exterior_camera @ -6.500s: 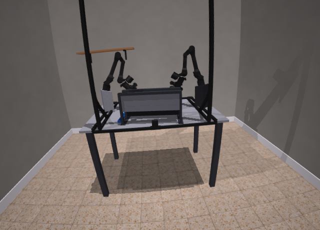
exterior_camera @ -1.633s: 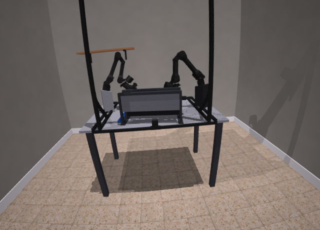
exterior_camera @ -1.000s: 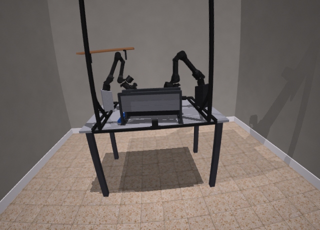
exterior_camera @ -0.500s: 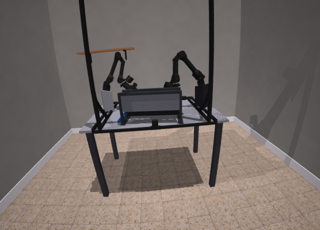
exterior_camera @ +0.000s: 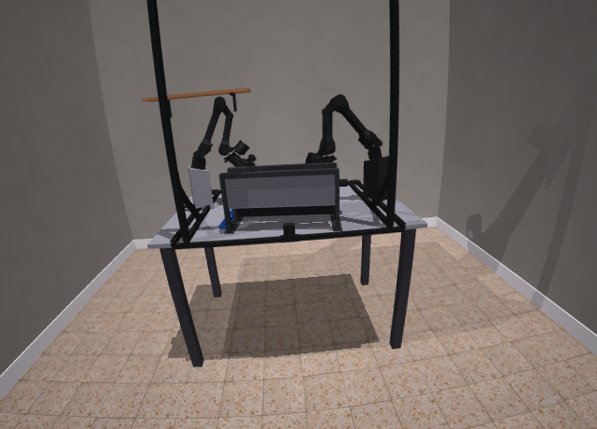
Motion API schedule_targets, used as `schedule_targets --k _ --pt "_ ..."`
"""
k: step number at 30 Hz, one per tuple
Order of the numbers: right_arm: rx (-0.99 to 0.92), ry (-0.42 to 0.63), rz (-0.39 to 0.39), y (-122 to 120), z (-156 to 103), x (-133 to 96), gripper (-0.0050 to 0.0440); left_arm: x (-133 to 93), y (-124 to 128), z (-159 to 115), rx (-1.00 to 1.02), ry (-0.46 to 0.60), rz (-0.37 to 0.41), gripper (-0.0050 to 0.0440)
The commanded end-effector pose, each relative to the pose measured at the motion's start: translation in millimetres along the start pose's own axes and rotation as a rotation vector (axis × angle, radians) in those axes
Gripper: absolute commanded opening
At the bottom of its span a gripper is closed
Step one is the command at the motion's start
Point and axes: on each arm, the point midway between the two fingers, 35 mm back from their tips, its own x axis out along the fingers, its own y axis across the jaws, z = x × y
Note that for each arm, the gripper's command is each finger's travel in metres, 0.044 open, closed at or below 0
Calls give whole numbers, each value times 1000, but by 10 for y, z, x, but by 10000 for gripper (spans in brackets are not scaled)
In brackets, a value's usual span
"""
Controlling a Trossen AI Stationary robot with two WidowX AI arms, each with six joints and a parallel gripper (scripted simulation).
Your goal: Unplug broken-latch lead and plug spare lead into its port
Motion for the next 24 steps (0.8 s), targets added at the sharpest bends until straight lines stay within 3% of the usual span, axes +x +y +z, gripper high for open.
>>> schedule_targets --k 1,2,18,19,24 --pt "0 0 0 0 0 0 55 0 0 0 0 0 0 440" --pt "0 0 0 -1 363 -169 55 0 0 0 0 0 0 440" --pt "0 0 0 -1 363 -169 55 0 0 0 0 0 0 440" --pt "-53 68 -1 1 386 -189 55 0 0 0 0 0 0 440" --pt "-53 68 -1 1 386 -189 55 0 0 0 0 0 0 440"
